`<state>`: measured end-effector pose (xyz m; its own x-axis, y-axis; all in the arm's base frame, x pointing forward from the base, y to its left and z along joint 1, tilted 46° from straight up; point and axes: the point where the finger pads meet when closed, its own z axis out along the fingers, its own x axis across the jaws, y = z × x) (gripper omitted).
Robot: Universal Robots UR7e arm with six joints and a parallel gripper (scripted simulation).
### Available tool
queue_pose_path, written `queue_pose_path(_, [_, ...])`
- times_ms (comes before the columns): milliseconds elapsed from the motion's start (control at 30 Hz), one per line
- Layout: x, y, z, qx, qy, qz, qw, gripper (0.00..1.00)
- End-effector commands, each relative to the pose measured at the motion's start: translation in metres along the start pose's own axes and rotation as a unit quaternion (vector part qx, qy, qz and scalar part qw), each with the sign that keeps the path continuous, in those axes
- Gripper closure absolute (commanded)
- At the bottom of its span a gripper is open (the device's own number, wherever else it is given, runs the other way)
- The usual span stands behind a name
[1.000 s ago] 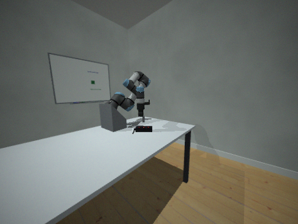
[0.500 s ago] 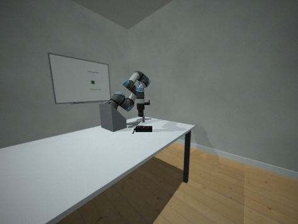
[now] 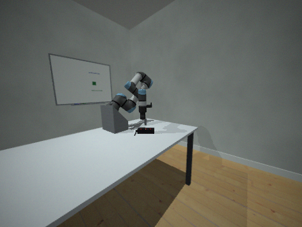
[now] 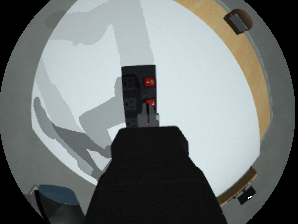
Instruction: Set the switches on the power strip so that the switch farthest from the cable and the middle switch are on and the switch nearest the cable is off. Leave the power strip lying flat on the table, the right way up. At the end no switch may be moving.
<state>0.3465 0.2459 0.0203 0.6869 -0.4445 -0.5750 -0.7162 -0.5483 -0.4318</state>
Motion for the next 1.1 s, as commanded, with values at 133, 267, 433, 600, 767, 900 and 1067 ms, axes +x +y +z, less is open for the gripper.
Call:
queue_pose_path(133, [0.000,-0.001,0.012,0.000,0.000,0.000,1.000,1.00])
queue_pose_path(267, [0.000,-0.001,0.016,0.000,0.000,0.000,1.000,1.00])
queue_pose_path(433, [0.000,-0.001,0.022,0.000,0.000,0.000,1.000,1.00])
queue_pose_path(600, [0.000,-0.001,0.027,0.000,0.000,0.000,1.000,1.00])
queue_pose_path(767, [0.000,-0.001,0.029,0.000,0.000,0.000,1.000,1.00])
queue_pose_path(900, [0.000,-0.001,0.030,0.000,0.000,0.000,1.000,1.00])
queue_pose_path(1067, [0.000,-0.001,0.031,0.000,0.000,0.000,1.000,1.00])
